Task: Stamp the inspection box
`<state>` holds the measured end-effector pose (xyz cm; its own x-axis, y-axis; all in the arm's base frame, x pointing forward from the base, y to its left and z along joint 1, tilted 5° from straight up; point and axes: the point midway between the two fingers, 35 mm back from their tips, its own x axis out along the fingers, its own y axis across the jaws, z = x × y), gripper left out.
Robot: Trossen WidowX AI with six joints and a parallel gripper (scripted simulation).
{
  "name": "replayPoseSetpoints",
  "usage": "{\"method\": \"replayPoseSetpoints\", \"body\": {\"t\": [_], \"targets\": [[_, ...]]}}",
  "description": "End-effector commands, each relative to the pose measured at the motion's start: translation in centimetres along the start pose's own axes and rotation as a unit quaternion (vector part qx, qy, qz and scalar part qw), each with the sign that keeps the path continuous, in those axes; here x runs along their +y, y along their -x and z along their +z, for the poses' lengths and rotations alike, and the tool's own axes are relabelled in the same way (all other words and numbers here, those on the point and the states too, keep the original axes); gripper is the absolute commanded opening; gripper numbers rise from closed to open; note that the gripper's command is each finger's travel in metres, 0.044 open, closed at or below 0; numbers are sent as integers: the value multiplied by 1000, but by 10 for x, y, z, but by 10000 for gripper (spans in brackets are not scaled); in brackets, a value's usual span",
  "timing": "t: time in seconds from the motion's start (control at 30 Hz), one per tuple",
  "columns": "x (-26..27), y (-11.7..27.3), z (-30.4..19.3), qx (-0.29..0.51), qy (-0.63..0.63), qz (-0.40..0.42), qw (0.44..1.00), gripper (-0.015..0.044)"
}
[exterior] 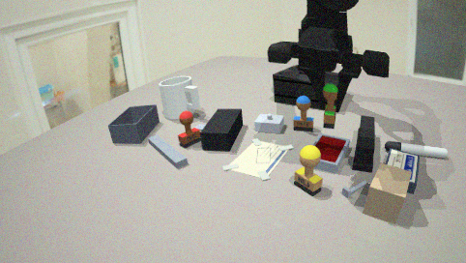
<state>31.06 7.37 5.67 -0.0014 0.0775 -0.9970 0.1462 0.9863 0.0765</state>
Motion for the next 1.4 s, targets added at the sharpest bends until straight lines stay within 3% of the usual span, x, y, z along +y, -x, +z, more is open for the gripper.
{"method": "replayPoseSetpoints", "body": {"t": [0.0, 0.8, 1.37], "targets": [[0, 7, 0, 0, 3, 2, 1000, 0], [-103, 10, 40, -2, 138, -2, 990, 0], [-104, 1, 41, -2, 138, -2, 990, 0]]}}
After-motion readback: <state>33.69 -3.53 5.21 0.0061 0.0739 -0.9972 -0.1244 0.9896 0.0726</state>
